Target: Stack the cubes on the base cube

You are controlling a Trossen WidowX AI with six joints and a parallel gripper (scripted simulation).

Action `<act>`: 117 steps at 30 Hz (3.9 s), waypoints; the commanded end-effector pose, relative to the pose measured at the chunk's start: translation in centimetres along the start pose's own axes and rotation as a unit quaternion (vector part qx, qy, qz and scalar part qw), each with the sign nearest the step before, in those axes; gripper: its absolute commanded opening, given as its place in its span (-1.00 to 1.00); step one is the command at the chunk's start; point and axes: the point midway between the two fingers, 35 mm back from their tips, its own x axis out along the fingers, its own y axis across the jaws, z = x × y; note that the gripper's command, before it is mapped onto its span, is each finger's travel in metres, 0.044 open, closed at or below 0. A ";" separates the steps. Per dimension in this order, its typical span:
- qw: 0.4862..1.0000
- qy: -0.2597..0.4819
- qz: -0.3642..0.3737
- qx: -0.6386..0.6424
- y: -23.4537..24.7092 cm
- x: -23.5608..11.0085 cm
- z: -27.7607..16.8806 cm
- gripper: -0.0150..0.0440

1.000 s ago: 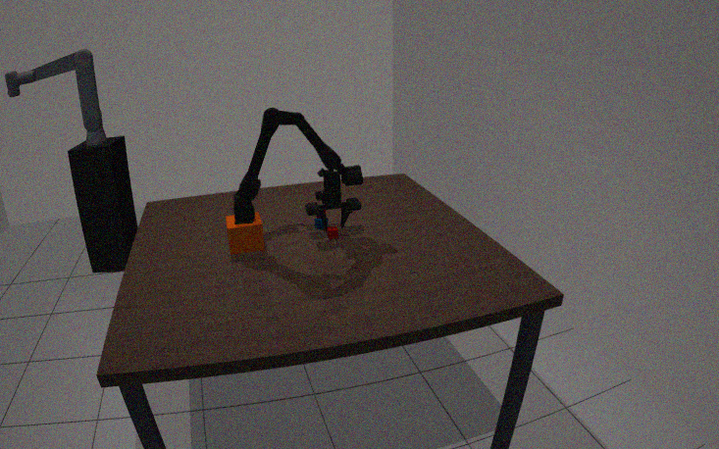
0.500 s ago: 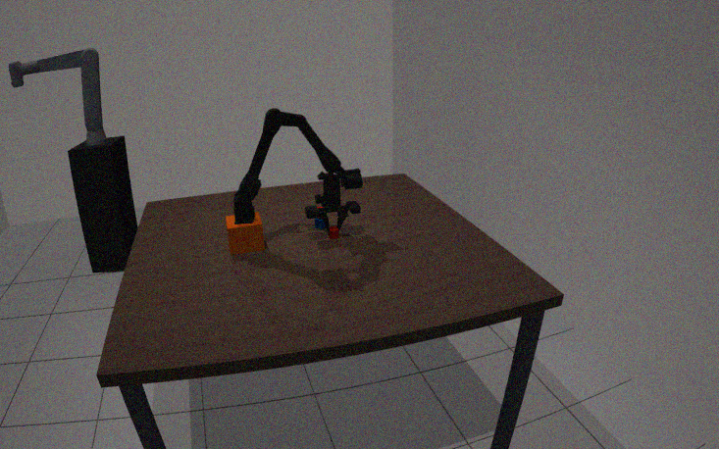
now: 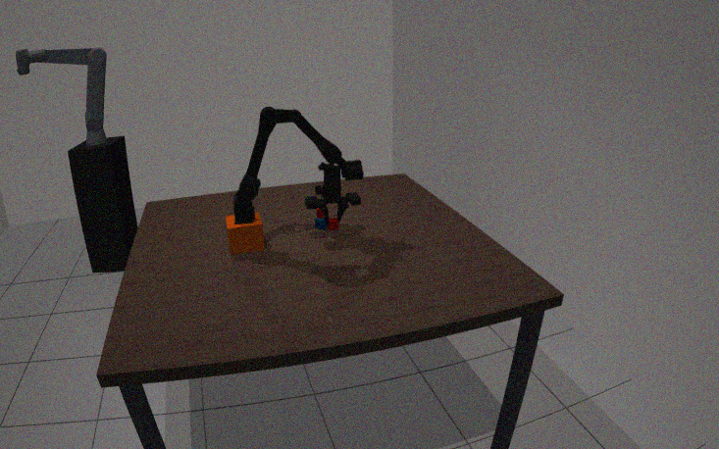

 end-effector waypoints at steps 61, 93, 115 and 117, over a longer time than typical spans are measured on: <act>0.997 -0.003 -0.003 0.071 2.8 -4.2 8.3 -0.14; 0.997 -0.003 -0.003 0.071 2.7 -0.5 8.4 -0.14; 0.997 -0.003 -0.003 0.071 2.7 -0.4 8.4 -0.14; 0.997 -0.003 -0.003 0.071 2.7 -0.4 8.4 -0.14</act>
